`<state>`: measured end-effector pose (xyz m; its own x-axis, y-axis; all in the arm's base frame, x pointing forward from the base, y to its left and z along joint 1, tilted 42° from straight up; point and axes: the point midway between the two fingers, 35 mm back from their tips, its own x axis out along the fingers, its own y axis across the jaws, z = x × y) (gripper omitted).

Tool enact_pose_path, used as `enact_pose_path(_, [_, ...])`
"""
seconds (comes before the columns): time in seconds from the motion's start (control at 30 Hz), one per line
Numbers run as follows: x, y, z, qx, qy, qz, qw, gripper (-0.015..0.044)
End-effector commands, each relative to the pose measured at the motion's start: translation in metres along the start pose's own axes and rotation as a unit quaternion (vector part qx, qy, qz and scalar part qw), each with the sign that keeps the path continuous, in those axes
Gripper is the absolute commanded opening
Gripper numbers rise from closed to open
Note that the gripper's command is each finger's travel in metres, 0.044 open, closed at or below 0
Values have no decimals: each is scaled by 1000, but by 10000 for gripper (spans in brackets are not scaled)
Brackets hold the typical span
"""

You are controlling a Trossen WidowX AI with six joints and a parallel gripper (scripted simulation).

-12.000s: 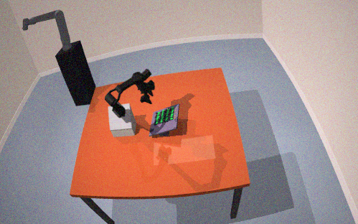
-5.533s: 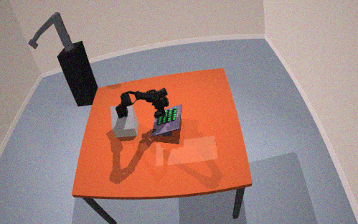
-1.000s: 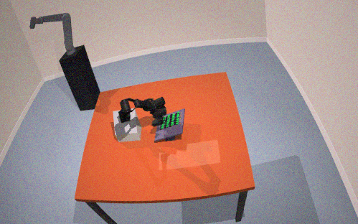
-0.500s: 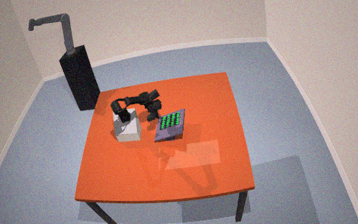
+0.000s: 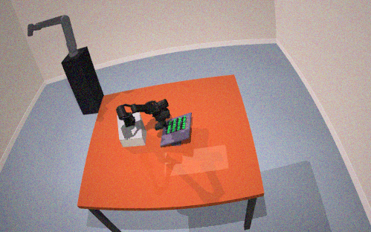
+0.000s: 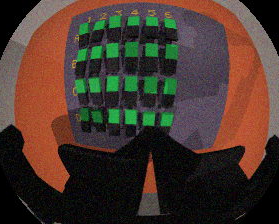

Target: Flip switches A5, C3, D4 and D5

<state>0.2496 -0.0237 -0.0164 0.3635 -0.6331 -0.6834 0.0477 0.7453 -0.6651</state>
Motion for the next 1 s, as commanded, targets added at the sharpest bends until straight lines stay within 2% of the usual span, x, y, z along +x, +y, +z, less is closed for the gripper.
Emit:
enact_pose_path(0.0, [8,1,-1,-4,2,1,1000,0])
enact_pose_path(0.47, [25,1,0,-4,2,1,1000,0])
enact_pose_path(0.97, [26,1,0,-4,2,1,1000,0])
